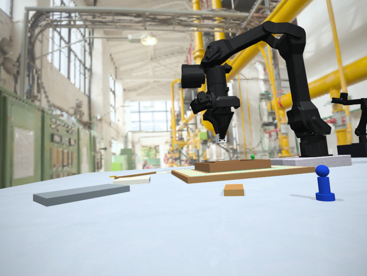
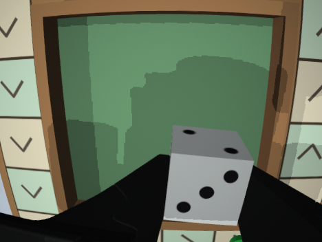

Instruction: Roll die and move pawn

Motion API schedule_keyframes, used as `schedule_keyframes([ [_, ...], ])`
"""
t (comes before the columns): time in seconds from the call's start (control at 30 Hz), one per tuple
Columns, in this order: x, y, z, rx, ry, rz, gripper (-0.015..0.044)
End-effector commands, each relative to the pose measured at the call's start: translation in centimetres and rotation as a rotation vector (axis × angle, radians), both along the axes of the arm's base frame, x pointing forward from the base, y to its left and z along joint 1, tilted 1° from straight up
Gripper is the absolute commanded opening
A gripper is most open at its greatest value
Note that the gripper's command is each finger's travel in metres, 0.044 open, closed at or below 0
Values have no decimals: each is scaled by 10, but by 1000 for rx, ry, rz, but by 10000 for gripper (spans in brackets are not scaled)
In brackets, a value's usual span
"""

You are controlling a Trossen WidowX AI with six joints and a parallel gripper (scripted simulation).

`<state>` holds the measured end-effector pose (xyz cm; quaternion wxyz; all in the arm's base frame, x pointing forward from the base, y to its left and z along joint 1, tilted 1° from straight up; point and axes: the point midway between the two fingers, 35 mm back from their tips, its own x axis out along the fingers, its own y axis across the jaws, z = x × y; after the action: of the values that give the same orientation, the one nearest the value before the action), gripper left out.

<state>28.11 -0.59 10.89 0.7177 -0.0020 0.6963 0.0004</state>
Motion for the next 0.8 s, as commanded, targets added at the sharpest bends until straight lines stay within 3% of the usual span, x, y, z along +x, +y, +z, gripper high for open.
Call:
schedule_keyframes([
  [0.0, -8, 15, -5, 6, -1, 36, 0],
  [0.17, -9, 18, -7, 9, -51, 44, 0],
  [0.77, -2, 17, -11, 25, -663, 41, 0],
])
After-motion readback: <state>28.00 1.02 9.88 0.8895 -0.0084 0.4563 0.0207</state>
